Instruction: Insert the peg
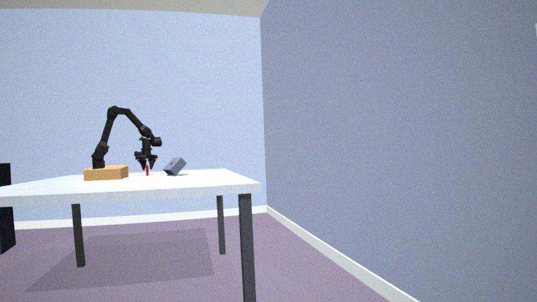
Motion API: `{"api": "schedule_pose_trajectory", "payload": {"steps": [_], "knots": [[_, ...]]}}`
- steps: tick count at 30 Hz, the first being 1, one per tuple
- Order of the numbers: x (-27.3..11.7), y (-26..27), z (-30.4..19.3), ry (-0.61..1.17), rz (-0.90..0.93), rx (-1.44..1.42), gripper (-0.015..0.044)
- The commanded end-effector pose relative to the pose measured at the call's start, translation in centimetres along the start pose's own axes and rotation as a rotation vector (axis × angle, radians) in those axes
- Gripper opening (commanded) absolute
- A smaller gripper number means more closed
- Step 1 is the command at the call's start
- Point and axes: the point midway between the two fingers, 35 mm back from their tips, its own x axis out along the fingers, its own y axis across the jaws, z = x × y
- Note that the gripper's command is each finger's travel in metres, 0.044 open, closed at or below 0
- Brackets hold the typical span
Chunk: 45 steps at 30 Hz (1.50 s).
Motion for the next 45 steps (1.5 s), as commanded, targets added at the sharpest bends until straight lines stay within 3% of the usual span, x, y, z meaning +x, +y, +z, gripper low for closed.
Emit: {"api": "schedule_pose_trajectory", "payload": {"steps": [1,13,20,38,45], "knots": [[0.0,0.0,0.0,0.001,-0.001,0.000,0.0361],[0.0,0.0,0.0,0.001,-0.001,0.000,0.0046],[0.0,0.0,0.0,0.001,-0.001,0.000,0.0000],[-7.7,0.0,0.3,0.001,0.009,-0.001,0.0000],[-8.0,0.2,0.3,0.002,0.000,0.009,0.0000]]}}
